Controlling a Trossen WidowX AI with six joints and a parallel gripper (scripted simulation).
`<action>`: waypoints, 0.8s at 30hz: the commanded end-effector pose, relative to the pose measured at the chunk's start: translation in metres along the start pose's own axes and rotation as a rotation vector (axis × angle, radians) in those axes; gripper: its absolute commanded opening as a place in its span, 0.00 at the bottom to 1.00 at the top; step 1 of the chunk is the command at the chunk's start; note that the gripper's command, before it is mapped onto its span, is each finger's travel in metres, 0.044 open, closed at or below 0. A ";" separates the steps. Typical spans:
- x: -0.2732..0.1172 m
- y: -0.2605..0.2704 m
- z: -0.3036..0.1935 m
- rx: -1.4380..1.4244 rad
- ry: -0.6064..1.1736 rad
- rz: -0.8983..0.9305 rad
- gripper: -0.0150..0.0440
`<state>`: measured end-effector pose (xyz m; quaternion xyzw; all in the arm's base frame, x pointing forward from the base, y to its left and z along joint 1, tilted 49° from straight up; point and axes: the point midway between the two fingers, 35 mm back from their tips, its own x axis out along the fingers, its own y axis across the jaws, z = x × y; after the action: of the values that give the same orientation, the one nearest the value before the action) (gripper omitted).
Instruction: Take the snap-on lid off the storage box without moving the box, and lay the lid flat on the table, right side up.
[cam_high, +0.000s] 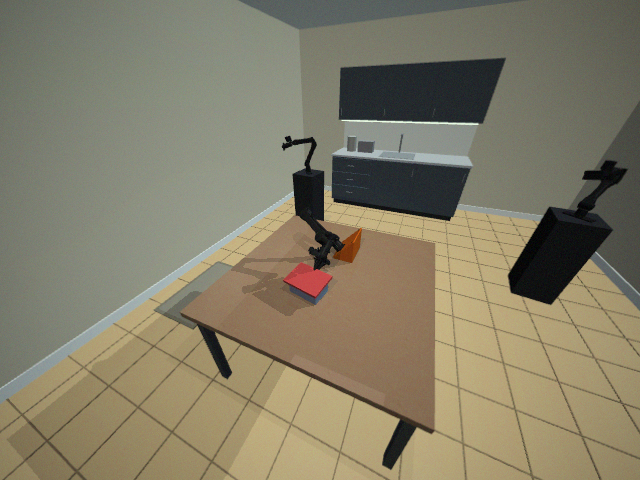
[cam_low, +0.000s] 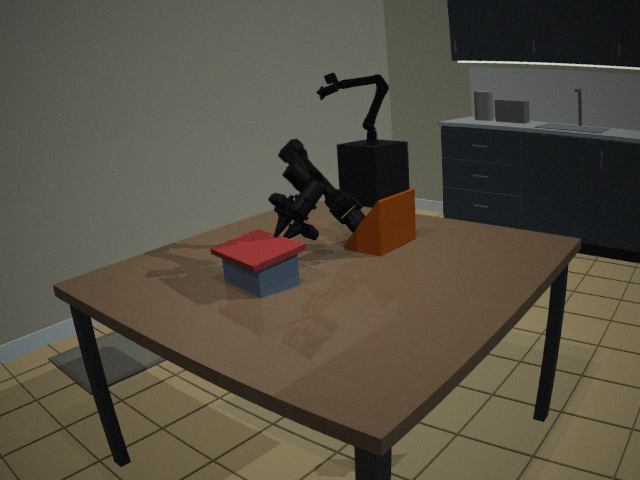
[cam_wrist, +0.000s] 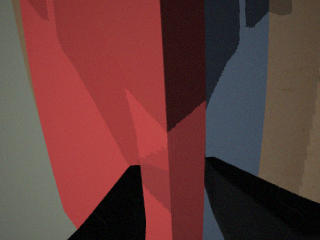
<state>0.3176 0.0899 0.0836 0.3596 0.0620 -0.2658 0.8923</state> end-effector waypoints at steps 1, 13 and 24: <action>0.001 0.000 -0.001 -0.003 0.002 0.000 0.25; 0.001 0.001 -0.001 -0.003 0.002 0.000 0.25; 0.002 0.001 -0.001 -0.003 0.002 0.000 0.25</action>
<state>0.3195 0.0900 0.0839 0.3596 0.0619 -0.2659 0.8923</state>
